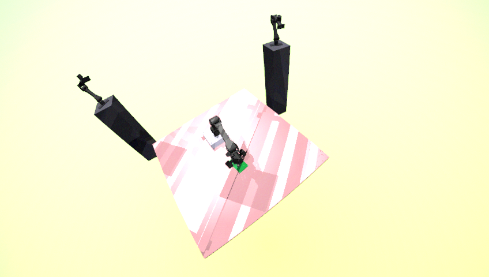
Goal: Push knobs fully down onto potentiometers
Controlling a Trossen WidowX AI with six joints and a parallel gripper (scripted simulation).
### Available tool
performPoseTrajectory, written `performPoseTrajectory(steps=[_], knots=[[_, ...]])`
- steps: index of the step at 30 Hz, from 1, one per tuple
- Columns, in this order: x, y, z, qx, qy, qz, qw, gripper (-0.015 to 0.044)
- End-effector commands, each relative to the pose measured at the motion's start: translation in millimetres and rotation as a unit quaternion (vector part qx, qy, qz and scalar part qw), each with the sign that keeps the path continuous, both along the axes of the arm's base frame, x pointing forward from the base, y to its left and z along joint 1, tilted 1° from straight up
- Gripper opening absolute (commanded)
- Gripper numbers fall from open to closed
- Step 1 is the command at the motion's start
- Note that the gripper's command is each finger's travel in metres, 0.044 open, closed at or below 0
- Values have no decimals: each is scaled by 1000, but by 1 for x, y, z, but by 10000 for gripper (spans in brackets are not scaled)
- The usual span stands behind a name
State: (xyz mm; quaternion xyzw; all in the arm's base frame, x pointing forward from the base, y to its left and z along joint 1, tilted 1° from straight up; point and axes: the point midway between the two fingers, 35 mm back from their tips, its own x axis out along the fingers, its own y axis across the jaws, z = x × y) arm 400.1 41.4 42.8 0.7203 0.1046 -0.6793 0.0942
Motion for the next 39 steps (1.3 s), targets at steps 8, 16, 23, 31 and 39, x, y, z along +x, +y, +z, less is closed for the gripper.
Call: performPoseTrajectory(steps=[8, 16, 23, 31, 39], knots=[[1, 0, -5, -2, 0, -2, 1000, 0], [1, 0, -6, -2, 0, -2, 1000, 0], [1, 0, -7, -2, 0, -2, 1000, 0], [1, 0, -8, -2, 0, -2, 1000, 0], [1, 0, -9, -2, 0, -2, 1000, 0]])
